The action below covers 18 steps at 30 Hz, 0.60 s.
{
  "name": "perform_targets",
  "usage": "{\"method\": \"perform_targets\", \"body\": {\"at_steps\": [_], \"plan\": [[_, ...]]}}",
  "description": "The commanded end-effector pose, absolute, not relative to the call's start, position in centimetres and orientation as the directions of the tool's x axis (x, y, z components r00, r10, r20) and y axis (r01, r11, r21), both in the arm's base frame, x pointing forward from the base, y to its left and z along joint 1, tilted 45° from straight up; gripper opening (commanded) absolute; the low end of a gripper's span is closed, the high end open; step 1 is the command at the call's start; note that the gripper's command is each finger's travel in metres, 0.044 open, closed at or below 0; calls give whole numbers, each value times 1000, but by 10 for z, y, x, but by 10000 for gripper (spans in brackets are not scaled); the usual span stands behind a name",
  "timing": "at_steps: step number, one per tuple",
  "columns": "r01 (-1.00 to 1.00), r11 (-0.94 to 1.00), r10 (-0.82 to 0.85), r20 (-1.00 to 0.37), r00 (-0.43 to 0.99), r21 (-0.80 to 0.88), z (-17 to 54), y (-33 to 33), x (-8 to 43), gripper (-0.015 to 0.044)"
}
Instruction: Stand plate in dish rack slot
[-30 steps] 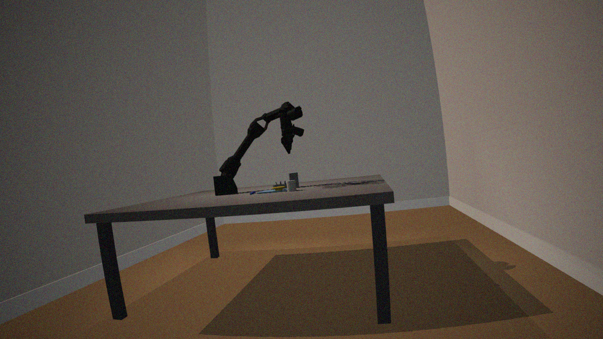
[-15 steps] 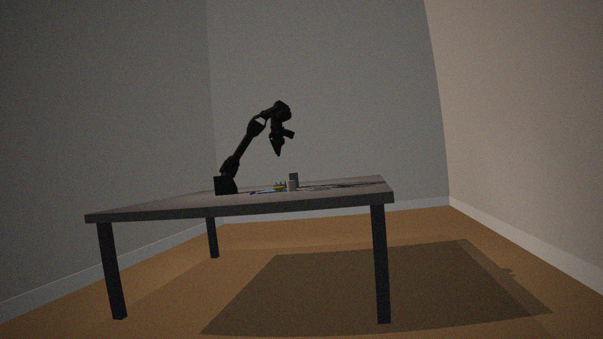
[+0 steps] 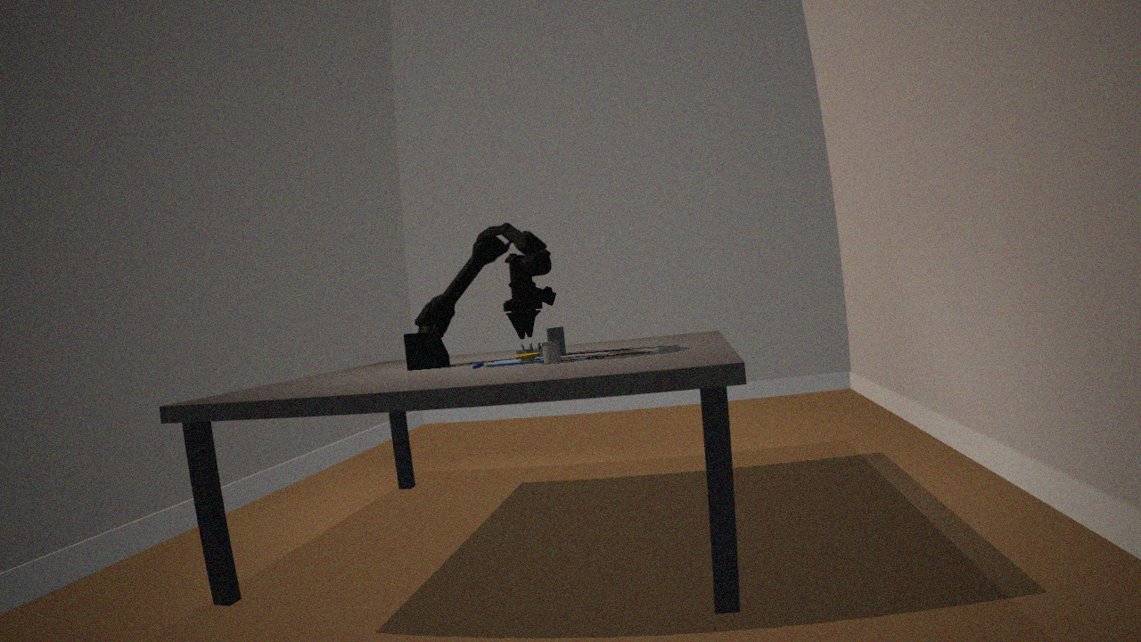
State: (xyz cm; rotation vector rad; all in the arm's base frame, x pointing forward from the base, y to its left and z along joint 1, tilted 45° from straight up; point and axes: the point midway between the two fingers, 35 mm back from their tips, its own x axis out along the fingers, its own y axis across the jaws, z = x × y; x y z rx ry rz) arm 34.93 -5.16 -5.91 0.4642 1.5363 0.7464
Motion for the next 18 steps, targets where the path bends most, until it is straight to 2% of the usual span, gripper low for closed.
{"method": "perform_targets", "body": {"at_steps": [1,18], "plan": [[-136,706,688,-718,-100,695,-58,-52,350,400],[-136,706,689,-718,-100,696,-78,-34,347,400]]}}
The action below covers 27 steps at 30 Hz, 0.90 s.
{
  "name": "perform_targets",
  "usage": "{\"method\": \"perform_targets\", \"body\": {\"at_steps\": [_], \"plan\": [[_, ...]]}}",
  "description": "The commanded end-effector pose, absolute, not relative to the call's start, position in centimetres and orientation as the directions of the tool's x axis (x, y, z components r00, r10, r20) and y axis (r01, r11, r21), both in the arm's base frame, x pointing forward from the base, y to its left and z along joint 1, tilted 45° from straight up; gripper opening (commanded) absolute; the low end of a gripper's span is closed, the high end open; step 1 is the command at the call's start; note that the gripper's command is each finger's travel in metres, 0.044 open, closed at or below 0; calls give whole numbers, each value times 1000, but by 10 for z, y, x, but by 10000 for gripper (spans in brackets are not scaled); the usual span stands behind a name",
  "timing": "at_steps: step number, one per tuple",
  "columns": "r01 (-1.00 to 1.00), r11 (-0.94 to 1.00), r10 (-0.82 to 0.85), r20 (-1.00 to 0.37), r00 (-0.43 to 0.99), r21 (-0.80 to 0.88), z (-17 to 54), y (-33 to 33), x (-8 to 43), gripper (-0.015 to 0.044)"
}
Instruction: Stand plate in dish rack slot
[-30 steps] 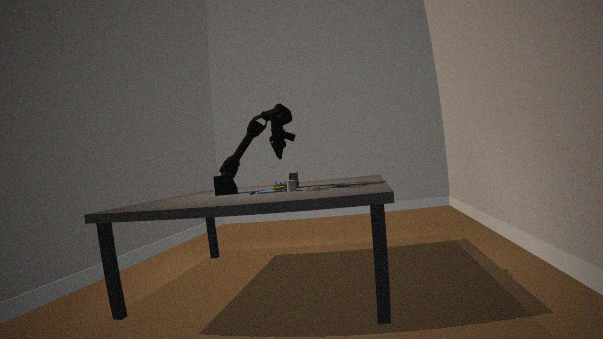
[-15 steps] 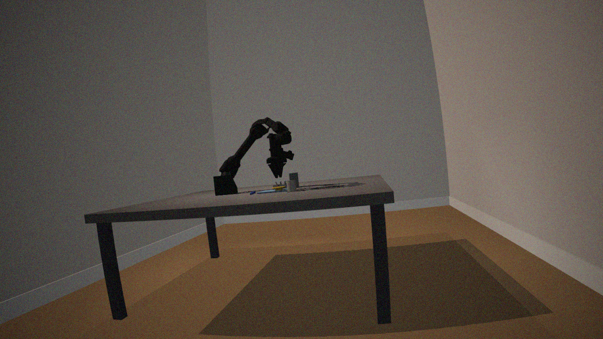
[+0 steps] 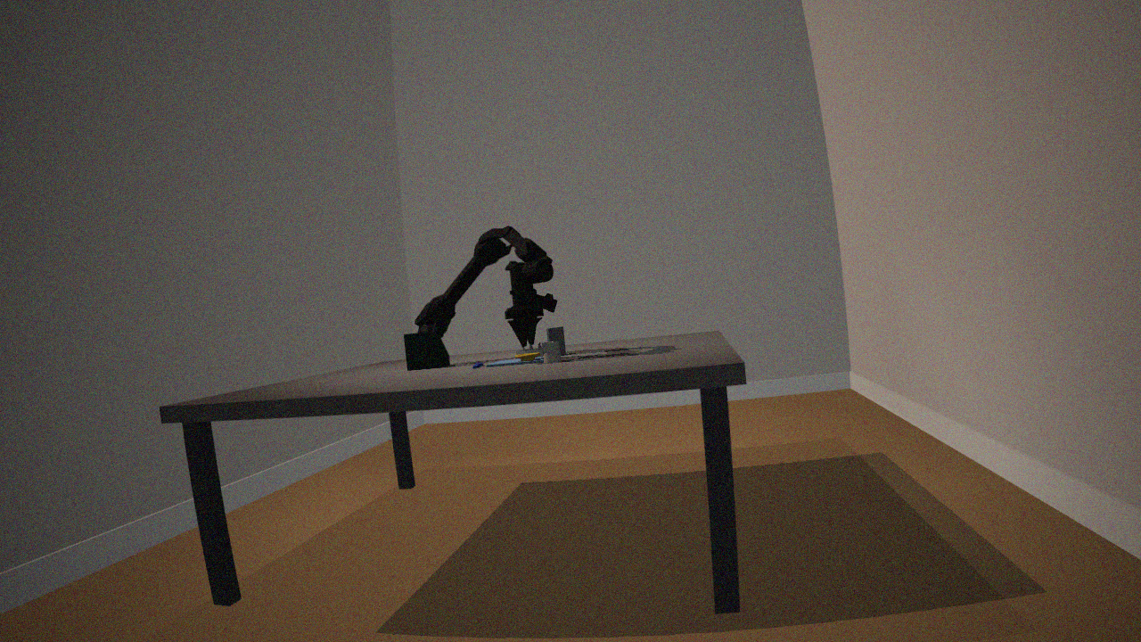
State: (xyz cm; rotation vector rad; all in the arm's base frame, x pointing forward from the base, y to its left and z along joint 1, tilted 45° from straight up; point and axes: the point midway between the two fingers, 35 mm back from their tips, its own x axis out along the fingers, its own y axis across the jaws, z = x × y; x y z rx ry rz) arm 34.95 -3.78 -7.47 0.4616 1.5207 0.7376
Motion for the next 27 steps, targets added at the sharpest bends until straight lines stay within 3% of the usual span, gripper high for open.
{"method": "perform_targets", "body": {"at_steps": [1,21,23,27], "plan": [[-136,705,689,-718,-100,696,-79,-33,347,400],[-136,704,691,-716,-100,697,-101,-12,341,400],[-136,704,691,-716,-100,697,-101,-12,341,362],[-136,704,691,-716,-100,697,-101,-12,341,362]]}}
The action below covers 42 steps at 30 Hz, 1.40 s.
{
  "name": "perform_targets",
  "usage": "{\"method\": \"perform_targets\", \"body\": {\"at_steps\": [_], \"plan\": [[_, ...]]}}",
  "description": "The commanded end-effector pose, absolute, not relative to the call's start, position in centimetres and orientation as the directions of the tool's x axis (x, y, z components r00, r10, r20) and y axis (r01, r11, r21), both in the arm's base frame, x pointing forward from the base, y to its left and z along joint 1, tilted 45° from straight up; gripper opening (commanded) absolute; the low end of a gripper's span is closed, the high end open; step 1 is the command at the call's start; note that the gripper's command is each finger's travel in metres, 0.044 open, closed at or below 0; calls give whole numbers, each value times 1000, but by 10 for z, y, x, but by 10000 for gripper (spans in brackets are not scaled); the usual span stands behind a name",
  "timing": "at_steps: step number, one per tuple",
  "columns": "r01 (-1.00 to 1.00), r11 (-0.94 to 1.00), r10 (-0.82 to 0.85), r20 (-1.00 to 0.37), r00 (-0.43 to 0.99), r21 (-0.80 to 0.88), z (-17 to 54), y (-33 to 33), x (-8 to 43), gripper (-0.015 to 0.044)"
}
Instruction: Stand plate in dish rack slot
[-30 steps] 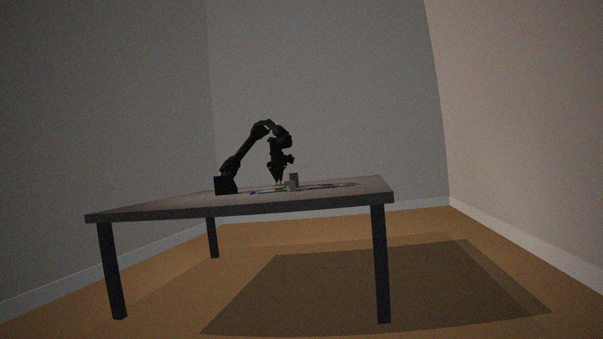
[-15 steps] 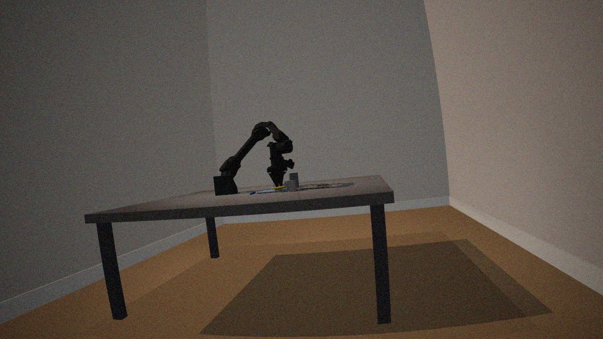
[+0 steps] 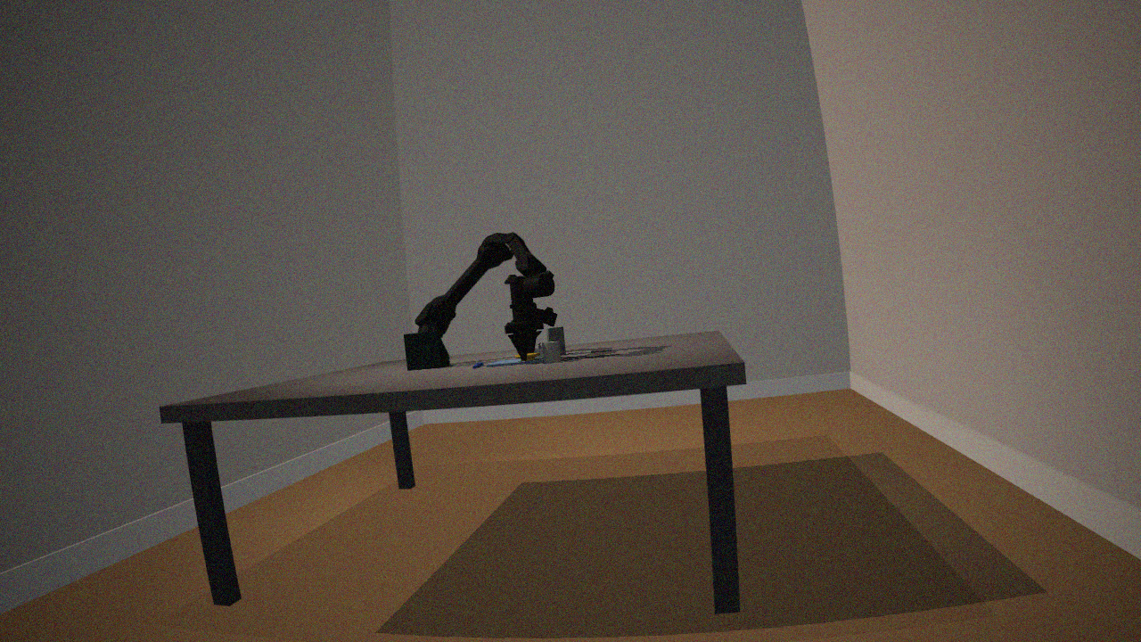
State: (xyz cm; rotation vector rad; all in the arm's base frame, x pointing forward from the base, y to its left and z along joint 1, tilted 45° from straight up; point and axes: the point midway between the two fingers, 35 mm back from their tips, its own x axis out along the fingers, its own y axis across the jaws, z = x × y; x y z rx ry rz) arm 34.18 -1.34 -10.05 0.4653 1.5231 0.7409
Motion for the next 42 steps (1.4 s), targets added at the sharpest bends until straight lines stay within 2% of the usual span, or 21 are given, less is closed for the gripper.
{"method": "perform_targets", "body": {"at_steps": [1,13,24,42], "plan": [[-136,704,691,-716,-100,697,-101,-12,341,362],[-136,704,691,-716,-100,697,-101,-12,341,288],[-135,708,686,-721,-99,693,-75,-42,352,0],[-139,711,683,-724,-94,689,-21,-96,364,0]]}}
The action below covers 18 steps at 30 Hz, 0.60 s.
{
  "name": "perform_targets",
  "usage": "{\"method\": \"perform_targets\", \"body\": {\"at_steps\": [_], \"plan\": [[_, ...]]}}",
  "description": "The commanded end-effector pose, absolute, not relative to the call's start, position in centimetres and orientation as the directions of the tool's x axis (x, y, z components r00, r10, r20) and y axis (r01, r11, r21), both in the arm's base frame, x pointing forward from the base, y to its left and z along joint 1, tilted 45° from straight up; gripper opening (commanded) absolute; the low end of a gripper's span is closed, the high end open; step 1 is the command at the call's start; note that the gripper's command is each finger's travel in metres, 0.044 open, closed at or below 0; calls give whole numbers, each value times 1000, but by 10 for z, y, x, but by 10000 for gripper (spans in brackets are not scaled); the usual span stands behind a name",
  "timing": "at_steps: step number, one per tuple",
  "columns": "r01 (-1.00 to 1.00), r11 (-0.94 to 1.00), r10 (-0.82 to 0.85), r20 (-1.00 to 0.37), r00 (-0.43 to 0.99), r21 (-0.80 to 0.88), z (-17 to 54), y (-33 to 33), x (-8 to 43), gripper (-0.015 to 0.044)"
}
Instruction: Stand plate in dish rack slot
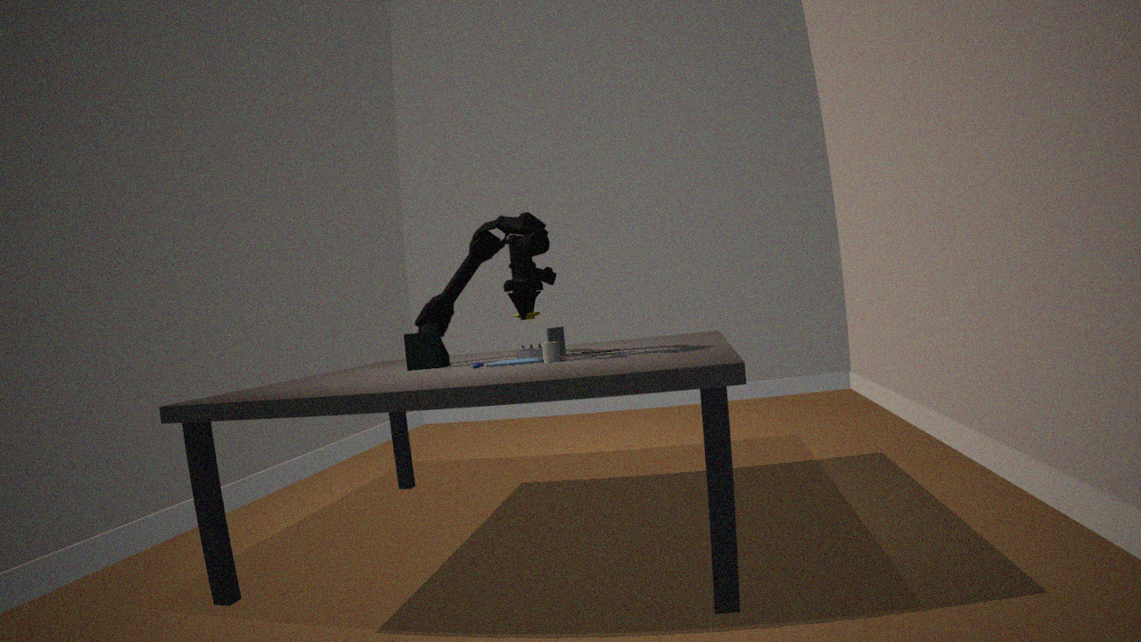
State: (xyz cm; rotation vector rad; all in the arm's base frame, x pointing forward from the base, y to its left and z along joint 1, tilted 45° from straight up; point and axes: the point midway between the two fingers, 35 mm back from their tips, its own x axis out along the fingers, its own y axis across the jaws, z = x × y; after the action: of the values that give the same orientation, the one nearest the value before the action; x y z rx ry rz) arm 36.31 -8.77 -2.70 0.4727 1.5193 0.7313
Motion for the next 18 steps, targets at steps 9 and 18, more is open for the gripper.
{"method": "perform_targets", "body": {"at_steps": [9,18], "plan": [[-135,709,686,-721,-101,693,-1,-112,367,0],[86,730,683,-724,-98,678,28,-94,363,0]]}}
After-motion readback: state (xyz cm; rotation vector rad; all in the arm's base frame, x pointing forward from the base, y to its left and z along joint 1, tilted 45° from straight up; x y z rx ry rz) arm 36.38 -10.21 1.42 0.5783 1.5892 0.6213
